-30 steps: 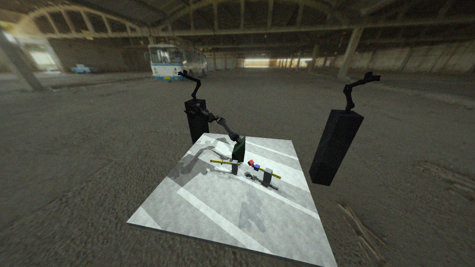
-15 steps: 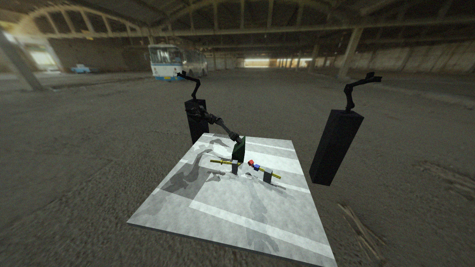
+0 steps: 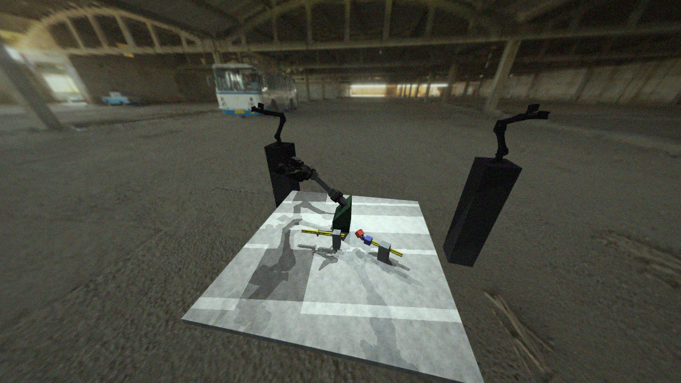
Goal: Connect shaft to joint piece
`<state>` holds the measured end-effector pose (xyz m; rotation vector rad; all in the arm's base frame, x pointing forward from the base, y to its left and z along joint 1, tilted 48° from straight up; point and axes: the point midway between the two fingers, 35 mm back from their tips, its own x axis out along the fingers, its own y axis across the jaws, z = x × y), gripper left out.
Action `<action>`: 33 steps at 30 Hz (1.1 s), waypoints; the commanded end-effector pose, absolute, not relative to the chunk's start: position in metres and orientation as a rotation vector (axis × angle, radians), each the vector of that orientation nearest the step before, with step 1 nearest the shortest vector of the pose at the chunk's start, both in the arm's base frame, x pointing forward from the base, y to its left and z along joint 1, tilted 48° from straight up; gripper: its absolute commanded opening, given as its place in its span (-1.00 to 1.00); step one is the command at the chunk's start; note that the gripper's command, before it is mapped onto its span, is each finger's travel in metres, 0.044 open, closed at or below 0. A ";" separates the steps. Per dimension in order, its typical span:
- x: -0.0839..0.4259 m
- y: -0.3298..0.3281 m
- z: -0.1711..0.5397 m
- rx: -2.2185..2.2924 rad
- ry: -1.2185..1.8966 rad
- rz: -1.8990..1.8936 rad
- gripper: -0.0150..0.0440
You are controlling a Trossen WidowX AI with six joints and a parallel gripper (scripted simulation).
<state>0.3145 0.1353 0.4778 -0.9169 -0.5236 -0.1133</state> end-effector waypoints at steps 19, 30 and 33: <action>0.369 0.217 0.286 -0.686 0.100 0.304 1.00; 0.355 0.233 0.186 -0.592 0.461 0.351 1.00; 0.347 0.233 0.159 -0.572 0.564 0.343 1.00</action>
